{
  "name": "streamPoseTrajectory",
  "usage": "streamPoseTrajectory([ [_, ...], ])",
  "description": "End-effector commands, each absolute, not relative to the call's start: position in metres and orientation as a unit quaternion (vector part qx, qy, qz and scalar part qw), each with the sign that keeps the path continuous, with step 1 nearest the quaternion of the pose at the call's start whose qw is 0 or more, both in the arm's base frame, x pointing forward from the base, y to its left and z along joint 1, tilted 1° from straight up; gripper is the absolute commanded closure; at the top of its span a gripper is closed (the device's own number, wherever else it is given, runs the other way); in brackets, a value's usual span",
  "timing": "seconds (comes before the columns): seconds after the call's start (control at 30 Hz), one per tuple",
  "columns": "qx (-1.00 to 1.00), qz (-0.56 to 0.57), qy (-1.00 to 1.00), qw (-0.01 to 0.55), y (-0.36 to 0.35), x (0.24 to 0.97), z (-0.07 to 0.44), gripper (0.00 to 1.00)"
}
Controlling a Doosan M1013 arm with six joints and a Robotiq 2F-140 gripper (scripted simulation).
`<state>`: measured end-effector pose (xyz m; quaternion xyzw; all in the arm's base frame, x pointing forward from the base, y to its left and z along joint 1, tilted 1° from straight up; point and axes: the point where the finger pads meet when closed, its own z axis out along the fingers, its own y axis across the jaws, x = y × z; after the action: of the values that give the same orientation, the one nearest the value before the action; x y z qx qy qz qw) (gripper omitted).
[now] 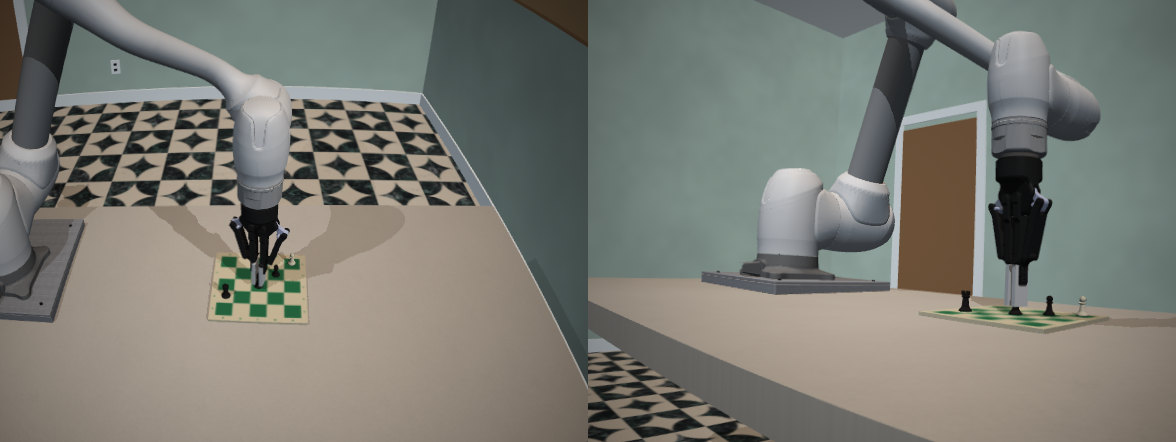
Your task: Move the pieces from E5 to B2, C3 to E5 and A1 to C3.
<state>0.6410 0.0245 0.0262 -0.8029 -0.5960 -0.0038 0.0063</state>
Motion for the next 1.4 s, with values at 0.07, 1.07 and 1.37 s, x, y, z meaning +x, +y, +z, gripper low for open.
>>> streamPoseTrajectory([
  [0.07,-0.803,-0.004,-0.596,0.006,0.024,0.641,0.032,1.0],
  [1.07,-0.802,-0.004,-0.597,0.006,0.022,0.64,0.126,1.0],
  [1.37,-0.716,-0.005,-0.699,0.006,-0.048,0.572,0.126,1.0],
])
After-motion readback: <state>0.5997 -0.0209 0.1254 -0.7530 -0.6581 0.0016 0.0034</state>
